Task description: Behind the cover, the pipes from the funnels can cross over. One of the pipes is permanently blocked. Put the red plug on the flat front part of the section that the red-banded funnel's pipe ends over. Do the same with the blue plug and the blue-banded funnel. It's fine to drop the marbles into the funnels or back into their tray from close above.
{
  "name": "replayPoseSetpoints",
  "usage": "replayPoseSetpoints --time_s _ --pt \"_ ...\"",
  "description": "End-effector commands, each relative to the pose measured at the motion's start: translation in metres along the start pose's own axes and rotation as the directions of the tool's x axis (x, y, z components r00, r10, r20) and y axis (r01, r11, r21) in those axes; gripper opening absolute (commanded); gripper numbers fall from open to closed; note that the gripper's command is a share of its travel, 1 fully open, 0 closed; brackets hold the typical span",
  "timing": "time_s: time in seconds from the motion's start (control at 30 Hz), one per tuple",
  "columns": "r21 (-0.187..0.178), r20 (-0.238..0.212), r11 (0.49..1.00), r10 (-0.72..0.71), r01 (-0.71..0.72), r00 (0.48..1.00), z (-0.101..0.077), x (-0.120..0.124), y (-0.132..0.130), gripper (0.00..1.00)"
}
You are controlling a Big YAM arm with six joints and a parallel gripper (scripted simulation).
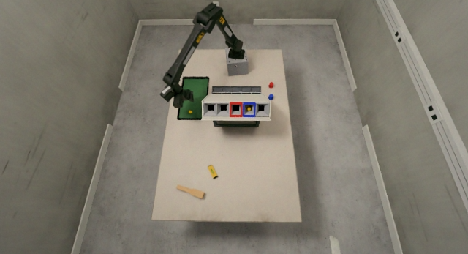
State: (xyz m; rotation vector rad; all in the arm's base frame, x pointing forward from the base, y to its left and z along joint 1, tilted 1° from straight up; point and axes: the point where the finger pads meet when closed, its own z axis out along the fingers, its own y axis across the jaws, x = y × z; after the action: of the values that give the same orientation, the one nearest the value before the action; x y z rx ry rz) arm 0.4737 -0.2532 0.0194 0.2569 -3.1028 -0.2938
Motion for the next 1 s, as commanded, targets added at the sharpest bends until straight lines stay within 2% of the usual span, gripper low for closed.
replayPoseSetpoints --time_s 0.0,0.97 --pt "0.013 0.015 1.0 -0.006 0.005 1.0 -0.0057 -0.0109 -0.015 0.8" --pt "0.012 0.015 1.0 -0.007 0.007 1.0 -0.0058 -0.0129 -0.0176 0.8"
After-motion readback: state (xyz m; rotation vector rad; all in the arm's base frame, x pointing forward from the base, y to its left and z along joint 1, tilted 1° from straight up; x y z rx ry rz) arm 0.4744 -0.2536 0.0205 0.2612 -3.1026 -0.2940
